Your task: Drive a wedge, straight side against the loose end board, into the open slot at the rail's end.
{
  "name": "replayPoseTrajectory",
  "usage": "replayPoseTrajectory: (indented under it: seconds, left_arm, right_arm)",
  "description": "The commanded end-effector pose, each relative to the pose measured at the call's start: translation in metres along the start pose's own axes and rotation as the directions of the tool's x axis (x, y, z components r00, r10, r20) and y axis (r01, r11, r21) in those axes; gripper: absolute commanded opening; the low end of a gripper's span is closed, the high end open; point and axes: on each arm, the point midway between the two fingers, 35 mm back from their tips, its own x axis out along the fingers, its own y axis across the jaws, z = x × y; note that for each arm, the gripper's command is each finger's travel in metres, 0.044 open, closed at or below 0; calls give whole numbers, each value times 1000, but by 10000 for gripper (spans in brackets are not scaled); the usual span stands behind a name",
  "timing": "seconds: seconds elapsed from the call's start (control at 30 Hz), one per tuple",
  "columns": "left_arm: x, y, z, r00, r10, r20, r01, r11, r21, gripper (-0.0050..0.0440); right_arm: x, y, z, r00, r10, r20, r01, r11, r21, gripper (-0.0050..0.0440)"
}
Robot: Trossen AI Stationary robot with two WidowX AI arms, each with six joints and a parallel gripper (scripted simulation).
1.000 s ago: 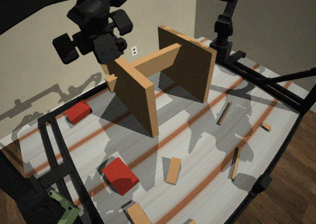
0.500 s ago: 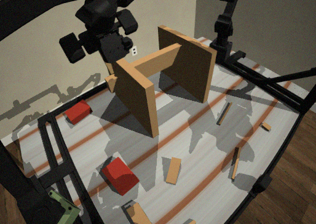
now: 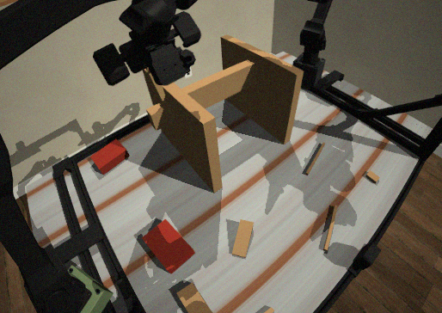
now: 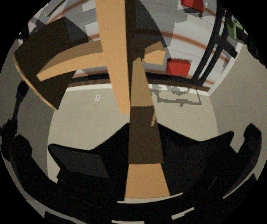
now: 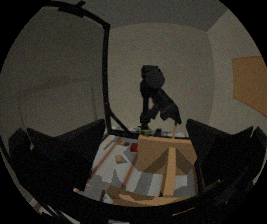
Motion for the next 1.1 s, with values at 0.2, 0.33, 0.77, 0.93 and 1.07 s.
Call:
replayPoseTrajectory:
  seconds: [0.2,0.33,0.77,0.93,1.07]
  left_arm:
    - [1,5,1,1000,0,0,0,1000,1,0]
    - [1,4,1,1000,-1,0,1,1000,2,0]
    - [6,5,5,1000,-1,0,1,1000,2,0]
    - [9,4,9,1000,-1,0,1,1000,2,0]
    - [11,4,11,1000,-1,0,1,1000,2,0]
  right_arm:
    - [0,0,0,1000,3,-1,-3,1000,1,440]
    - [0,0,0,1000,3,-1,-3,1000,1,440]
    - [0,0,0,1000,3,-1,-3,1000,1,440]
    - [0,0,0,1000,3,-1,-3,1000,1,440]
    - [0,0,0,1000,3,-1,-3,1000,1,440]
